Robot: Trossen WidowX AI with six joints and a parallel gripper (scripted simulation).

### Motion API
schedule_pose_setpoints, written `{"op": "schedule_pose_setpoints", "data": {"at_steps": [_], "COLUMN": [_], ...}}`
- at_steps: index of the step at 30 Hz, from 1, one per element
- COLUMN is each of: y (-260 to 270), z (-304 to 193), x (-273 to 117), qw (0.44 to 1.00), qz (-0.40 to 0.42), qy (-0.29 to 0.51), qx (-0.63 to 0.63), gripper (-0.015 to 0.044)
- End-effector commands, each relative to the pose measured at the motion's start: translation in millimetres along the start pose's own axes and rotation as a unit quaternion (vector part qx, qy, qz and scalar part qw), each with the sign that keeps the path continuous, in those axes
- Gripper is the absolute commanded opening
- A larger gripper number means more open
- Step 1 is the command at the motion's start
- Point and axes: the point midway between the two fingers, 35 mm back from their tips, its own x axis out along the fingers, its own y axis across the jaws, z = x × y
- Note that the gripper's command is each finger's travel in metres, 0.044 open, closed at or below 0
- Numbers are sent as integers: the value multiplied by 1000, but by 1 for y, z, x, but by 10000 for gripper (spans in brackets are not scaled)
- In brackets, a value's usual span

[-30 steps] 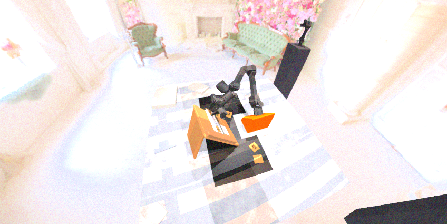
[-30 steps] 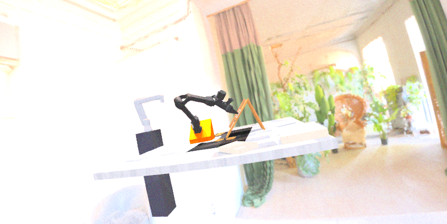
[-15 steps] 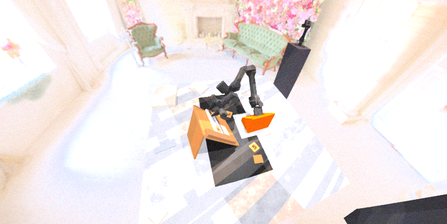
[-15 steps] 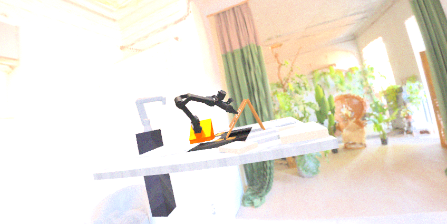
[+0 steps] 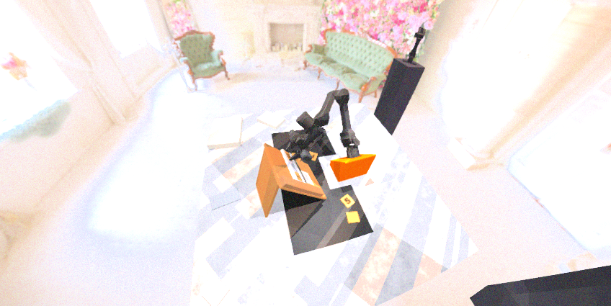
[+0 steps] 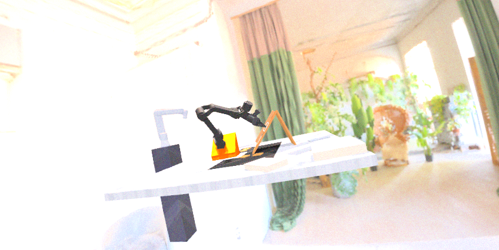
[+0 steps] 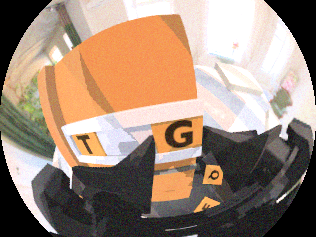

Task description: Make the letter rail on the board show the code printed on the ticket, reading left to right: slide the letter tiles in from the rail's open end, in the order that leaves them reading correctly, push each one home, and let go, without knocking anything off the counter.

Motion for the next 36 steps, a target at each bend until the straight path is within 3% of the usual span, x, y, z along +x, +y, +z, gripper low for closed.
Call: {"op": "schedule_pose_setpoints", "data": {"at_steps": [1, 36], "y": [4, 31], "z": [0, 1], "x": [0, -1], "qw": [1000, 1000], "qz": [-1, 0], "qy": [-1, -1], "qx": [2, 2], "gripper": [0, 0]}}
